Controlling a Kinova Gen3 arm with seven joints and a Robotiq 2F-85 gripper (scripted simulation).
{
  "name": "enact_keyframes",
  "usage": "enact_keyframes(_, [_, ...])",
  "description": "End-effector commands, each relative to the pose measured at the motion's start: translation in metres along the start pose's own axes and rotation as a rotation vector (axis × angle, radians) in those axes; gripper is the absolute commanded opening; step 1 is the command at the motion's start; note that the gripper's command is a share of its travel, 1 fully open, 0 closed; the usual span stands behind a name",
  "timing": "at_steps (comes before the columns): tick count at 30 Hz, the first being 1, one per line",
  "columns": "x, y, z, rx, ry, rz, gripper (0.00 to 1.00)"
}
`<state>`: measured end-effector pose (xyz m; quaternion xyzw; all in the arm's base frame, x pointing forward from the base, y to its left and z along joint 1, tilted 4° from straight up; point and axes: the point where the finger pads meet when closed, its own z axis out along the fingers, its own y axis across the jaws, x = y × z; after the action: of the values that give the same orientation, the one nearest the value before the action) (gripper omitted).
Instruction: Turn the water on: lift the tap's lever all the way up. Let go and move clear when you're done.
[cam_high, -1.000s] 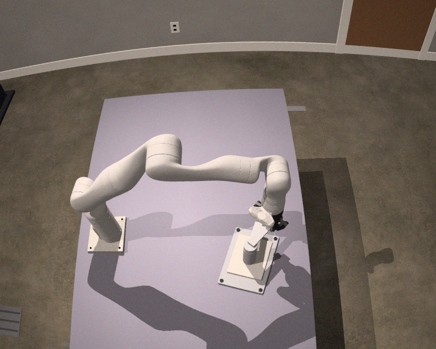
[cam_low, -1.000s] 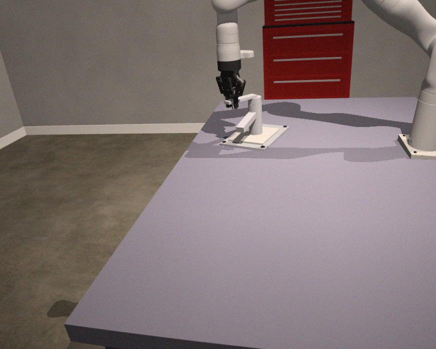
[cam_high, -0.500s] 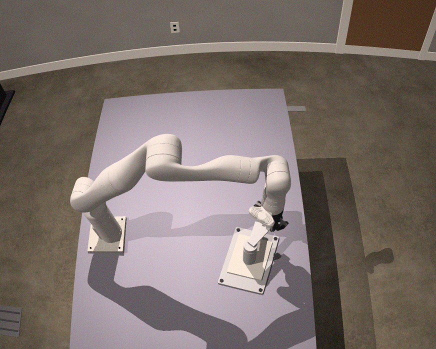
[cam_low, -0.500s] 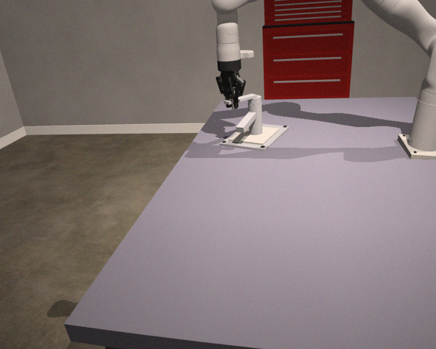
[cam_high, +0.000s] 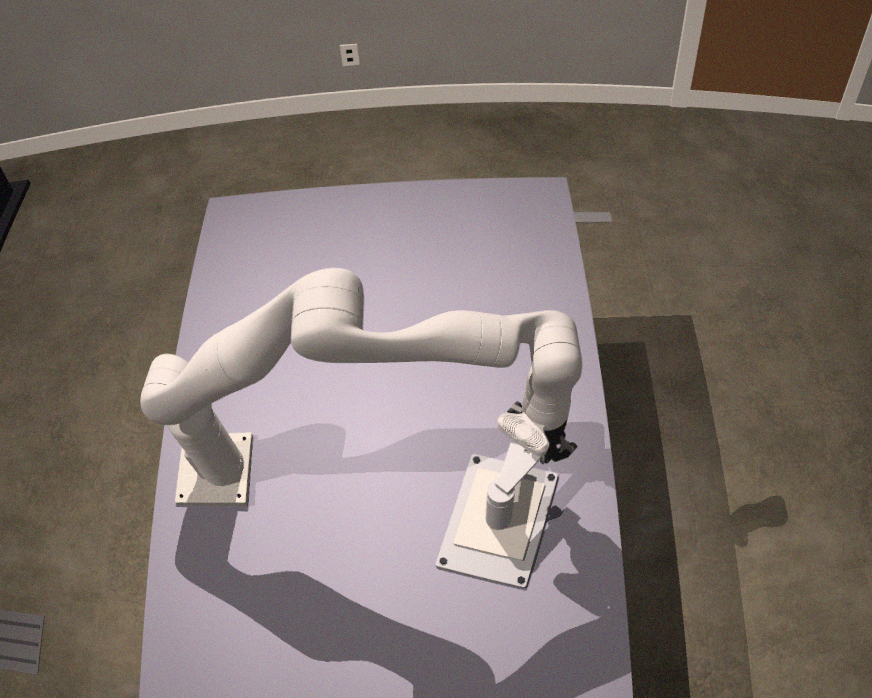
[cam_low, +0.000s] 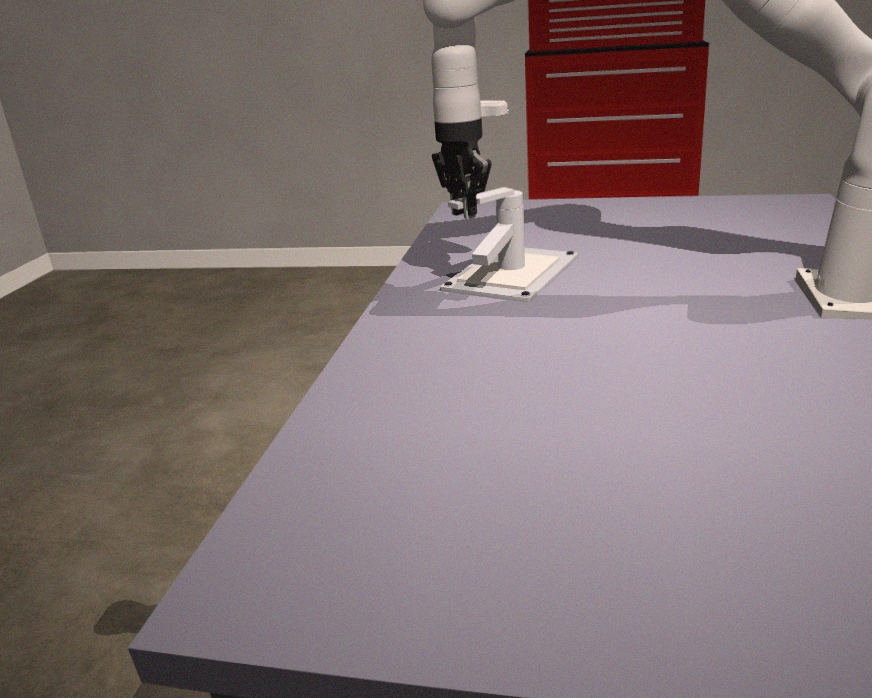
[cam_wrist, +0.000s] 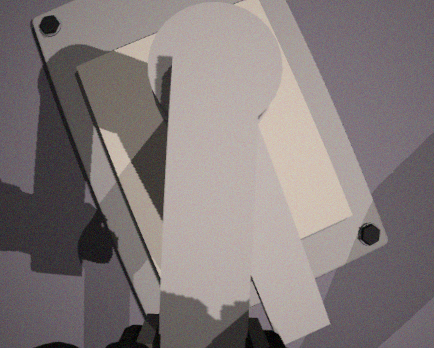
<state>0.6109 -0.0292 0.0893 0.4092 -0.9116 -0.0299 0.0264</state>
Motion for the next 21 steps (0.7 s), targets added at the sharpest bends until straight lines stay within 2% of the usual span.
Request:
enact_keyframes(1, [0.000,0.000,-0.005,0.002,-0.002,0.000,0.10])
enact_keyframes(21, [0.013,0.000,-0.037,0.002,-0.002,0.000,0.10])
